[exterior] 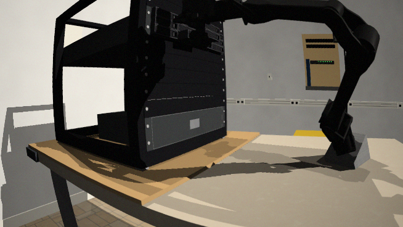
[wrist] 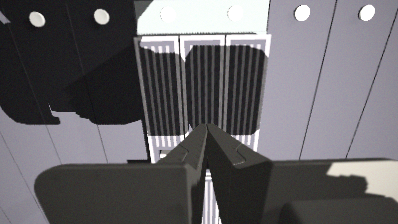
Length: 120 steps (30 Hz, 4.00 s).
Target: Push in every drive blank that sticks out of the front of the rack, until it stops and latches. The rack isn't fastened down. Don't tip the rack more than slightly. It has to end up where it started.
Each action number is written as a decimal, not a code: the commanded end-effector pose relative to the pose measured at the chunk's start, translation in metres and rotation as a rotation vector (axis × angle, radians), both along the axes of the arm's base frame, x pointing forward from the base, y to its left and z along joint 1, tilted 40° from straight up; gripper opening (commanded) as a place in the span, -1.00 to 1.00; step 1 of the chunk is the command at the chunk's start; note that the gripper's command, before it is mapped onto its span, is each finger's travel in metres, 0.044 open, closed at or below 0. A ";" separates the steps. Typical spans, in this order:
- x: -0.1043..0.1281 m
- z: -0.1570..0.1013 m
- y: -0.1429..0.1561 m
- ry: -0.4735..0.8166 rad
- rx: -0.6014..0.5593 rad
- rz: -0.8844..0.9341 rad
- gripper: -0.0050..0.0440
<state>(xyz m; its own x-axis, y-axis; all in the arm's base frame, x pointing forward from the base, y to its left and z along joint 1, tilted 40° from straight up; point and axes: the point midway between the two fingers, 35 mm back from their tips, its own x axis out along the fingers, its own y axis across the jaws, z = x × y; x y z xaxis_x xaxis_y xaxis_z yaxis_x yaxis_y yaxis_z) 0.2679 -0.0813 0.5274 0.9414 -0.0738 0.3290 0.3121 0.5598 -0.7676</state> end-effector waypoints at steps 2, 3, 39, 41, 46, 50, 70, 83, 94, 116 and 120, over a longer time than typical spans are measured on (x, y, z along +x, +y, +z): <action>-0.003 0.008 0.002 -0.017 -0.012 -0.005 -1.00; -0.002 0.008 0.002 -0.017 -0.012 -0.005 -1.00; 0.010 0.013 0.000 -0.017 -0.012 -0.005 -1.00; 0.011 0.013 0.000 -0.017 -0.012 -0.005 -1.00; 0.012 0.013 0.000 -0.017 -0.012 -0.005 -1.00; 0.012 0.013 0.000 -0.017 -0.012 -0.005 -1.00; 0.014 0.015 0.000 -0.017 -0.012 -0.005 -1.00; 0.017 0.016 0.000 -0.017 -0.012 -0.005 -1.00; 0.020 0.017 0.000 -0.017 -0.012 -0.005 -1.00; 0.008 0.012 0.001 -0.017 -0.012 -0.005 -1.00; -0.015 0.004 0.003 -0.017 -0.012 -0.005 -1.00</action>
<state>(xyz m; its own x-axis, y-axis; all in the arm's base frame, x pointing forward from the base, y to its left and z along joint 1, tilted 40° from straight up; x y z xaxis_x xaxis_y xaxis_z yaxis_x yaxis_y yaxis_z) 0.2748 -0.0830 0.5295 0.9425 -0.0775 0.3250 0.3118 0.5535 -0.7723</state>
